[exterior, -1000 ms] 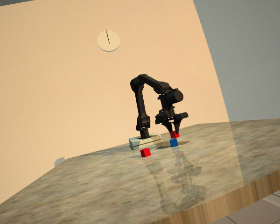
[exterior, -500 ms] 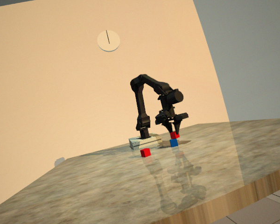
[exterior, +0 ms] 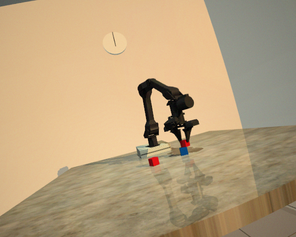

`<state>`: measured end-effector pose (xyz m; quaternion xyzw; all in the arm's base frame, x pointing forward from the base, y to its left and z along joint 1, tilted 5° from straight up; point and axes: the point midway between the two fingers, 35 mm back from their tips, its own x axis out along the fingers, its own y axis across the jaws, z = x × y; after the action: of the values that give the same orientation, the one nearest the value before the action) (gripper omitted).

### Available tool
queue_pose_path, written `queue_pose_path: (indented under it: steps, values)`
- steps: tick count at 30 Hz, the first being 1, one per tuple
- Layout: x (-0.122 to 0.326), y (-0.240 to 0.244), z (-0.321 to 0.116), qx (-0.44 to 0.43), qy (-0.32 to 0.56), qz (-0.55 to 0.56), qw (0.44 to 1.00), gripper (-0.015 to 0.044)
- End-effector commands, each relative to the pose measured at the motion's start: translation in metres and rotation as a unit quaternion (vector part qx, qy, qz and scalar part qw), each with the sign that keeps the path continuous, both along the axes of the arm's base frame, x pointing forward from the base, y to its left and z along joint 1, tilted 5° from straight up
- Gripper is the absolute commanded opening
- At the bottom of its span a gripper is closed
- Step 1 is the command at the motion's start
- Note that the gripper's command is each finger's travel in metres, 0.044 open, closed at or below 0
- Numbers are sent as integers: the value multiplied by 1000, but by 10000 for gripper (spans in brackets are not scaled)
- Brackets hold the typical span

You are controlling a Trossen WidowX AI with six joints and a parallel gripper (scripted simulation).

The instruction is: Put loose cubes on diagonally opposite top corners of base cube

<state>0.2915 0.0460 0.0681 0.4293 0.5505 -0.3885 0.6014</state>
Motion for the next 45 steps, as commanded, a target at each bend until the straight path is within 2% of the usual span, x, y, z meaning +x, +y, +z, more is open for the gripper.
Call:
queue_pose_path:
  steps: [1, 28, 29, 31, 45]
  values:
    - [1, 0, 8, 1, -4, 0, 1000, 205]
    - [-1, 0, 29, 1, -4, 0, 1000, 205]
    - [-2, -1, 27, 0, 0, 0, 1000, 231]
    - [2, -11, 30, 0, 0, -4, 1000, 265]
    - [17, -125, 59, -1, -3, -48, 999, 265]
